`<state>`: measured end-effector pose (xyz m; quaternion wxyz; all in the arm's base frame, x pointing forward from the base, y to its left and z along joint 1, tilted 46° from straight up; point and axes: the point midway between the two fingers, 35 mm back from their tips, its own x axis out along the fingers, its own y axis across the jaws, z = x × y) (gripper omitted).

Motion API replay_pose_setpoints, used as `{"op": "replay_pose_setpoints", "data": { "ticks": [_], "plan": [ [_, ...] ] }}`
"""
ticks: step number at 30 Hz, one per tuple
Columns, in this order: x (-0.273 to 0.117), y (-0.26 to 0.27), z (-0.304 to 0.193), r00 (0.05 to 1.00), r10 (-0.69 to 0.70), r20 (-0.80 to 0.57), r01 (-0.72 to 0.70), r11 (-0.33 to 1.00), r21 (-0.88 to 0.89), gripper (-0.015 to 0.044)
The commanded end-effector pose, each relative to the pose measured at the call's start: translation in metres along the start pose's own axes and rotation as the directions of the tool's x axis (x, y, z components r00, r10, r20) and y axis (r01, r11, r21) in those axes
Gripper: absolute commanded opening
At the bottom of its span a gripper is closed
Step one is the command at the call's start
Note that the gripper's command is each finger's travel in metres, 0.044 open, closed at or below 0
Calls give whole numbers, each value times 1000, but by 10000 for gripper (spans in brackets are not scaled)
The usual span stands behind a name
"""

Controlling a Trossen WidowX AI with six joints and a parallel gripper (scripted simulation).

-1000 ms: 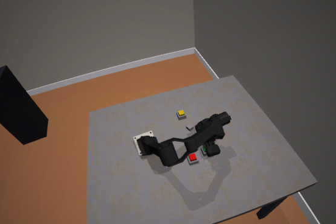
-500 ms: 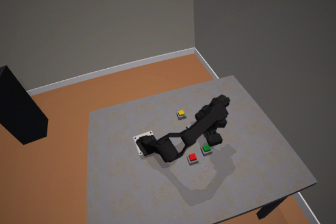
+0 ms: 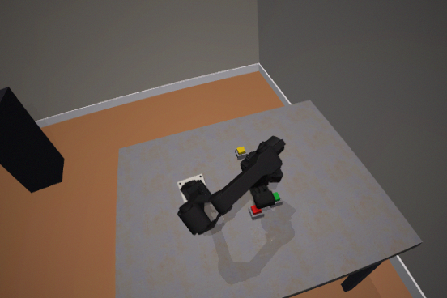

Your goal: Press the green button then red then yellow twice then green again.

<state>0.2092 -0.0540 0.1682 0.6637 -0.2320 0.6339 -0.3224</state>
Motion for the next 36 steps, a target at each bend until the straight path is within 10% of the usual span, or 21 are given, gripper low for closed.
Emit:
{"op": "replay_pose_setpoints", "data": {
  "ticks": [1,36],
  "plan": [
    [10,1,-4,1000,2,-8,-2,1000,-5,20],
    [97,0,-6,1000,-4,-5,4,1000,-2,20]
  ]
}}
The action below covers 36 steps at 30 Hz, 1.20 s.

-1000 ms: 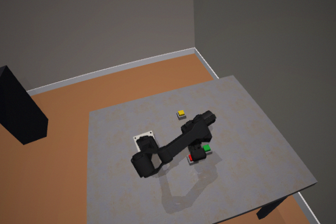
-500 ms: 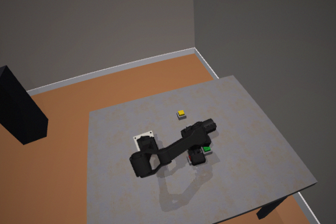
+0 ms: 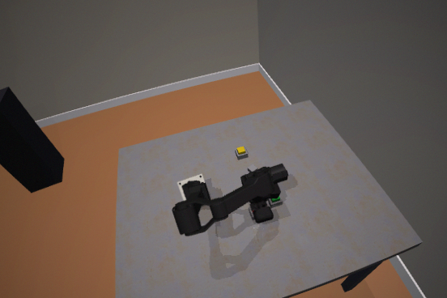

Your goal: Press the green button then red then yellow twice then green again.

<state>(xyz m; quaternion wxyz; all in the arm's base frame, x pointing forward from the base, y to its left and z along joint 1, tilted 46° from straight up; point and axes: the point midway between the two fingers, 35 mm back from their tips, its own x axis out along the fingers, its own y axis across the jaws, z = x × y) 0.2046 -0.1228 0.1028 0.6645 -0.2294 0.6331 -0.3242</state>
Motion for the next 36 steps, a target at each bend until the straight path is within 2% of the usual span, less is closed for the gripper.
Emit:
{"op": "replay_pose_setpoints", "data": {
  "ticks": [1,14,18,23,28,33,36],
  "plan": [
    [2,0,-2,1000,-5,-5,5,1000,-9,20],
    [0,0,-1,1000,-1,-1,1,1000,-2,20],
    [-30,1,-2,1000,-3,-5,3,1000,-9,20],
    [-40,2,-1,1000,-1,-6,1,1000,-10,20],
    [-91,2,-1,1000,-1,-7,1,1000,-11,20],
    [-94,3,0,1000,0,-7,0,1000,-11,20],
    [-99,29,17,1000,12,-4,-12,1000,-13,20]
  ]
}}
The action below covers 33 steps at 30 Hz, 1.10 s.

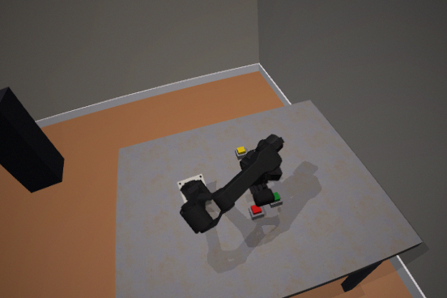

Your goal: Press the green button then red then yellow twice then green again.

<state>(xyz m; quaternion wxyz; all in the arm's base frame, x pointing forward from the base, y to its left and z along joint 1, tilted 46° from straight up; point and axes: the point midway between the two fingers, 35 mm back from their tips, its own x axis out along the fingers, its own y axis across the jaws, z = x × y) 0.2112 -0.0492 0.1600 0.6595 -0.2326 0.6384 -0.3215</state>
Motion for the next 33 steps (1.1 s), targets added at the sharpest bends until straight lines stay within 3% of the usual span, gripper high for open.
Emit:
{"op": "replay_pose_setpoints", "data": {
  "ticks": [1,10,19,30,33],
  "plan": [
    [-9,30,20,1000,17,7,-17,1000,0,20],
    [-21,157,55,999,37,7,-37,999,-2,20],
    [-7,295,34,1000,20,7,-20,1000,7,20],
    [-2,305,31,1000,18,7,-18,1000,8,20],
    [34,306,32,1000,17,8,-17,1000,9,20]
  ]
}}
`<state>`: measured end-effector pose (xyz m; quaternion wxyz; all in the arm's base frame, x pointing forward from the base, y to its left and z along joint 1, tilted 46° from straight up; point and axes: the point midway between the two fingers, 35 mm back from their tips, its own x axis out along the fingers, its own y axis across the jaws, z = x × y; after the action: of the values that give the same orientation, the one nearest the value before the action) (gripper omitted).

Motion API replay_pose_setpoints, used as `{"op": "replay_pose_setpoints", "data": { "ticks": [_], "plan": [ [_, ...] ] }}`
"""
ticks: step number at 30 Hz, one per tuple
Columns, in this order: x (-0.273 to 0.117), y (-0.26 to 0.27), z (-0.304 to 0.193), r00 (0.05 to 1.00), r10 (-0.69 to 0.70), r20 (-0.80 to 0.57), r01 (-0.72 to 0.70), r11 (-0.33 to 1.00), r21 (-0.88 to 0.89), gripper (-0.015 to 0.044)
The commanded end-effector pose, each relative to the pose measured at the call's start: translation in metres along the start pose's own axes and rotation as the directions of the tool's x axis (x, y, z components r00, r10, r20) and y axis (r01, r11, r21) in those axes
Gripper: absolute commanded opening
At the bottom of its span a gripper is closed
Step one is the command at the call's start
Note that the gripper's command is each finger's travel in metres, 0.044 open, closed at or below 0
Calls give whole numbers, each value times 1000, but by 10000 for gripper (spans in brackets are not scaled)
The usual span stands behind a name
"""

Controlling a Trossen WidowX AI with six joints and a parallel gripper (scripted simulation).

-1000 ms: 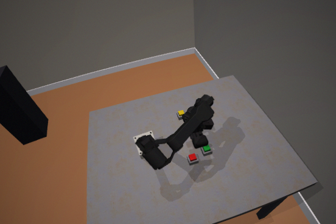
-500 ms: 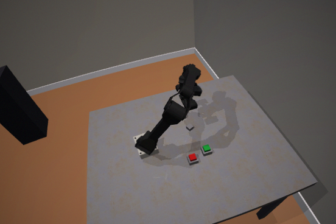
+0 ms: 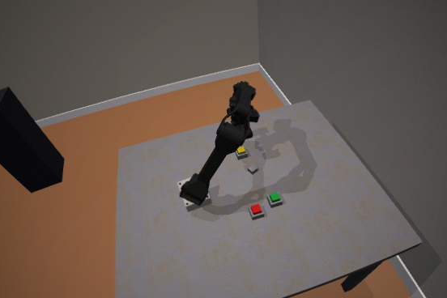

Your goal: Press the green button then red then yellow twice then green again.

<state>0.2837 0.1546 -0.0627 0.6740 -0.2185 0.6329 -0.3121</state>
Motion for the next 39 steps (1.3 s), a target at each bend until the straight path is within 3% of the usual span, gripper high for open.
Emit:
{"op": "replay_pose_setpoints", "data": {
  "ticks": [1,27,39],
  "plan": [
    [41,-5,-3,1000,-21,-13,21,1000,-8,20],
    [84,-7,-4,1000,-23,-12,23,1000,-7,20],
    [85,-7,-4,1000,-23,-12,23,1000,-7,20]
  ]
}}
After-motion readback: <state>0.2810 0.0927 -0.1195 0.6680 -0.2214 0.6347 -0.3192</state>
